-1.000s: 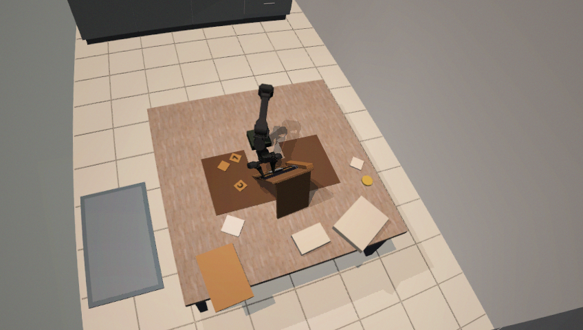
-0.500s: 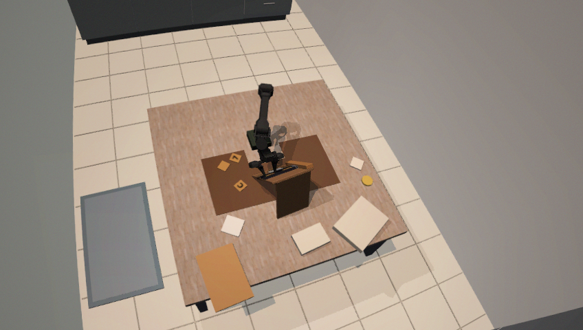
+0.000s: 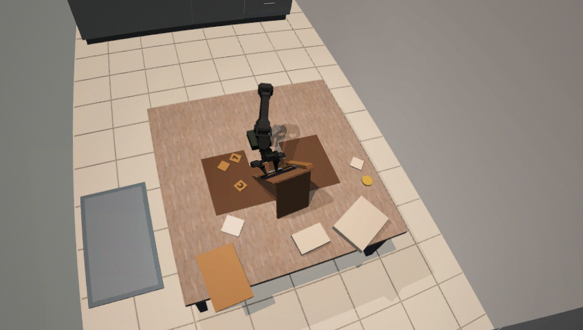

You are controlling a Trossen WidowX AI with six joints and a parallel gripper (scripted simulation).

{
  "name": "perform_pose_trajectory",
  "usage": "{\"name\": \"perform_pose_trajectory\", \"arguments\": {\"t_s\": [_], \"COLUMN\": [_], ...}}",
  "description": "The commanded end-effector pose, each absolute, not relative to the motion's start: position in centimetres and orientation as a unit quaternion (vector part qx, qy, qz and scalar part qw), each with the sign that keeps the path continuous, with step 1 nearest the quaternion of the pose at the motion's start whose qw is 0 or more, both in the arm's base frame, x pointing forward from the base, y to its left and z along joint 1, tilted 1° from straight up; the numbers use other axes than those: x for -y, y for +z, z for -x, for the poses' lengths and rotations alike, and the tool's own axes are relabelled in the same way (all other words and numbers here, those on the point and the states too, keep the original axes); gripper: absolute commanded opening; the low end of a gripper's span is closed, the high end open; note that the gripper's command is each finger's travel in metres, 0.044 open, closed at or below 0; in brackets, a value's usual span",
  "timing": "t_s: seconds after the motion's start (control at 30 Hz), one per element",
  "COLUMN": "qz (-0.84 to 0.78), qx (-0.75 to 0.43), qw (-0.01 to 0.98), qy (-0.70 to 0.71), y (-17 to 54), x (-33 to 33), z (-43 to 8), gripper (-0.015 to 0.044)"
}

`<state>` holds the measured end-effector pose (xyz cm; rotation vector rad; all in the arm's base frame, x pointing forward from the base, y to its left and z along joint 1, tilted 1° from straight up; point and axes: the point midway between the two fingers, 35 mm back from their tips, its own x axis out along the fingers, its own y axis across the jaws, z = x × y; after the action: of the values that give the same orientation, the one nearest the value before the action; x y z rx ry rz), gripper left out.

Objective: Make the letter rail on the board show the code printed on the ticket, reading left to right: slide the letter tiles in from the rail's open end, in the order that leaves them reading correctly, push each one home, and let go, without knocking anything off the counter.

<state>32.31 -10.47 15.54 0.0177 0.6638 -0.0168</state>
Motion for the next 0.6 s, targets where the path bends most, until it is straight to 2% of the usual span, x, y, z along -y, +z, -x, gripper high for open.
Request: {"name": "perform_pose_trajectory", "arguments": {"t_s": [0.0, 0.57], "qz": [-0.011, -0.011], "qx": [-0.326, -0.326], "qw": [0.945, 0.945], "qy": [-0.011, -0.011], "y": [15.46, 15.48], "x": [10.22, 9.26], "z": [-32.23, -32.30], "gripper": [0.0000, 0.0000]}}
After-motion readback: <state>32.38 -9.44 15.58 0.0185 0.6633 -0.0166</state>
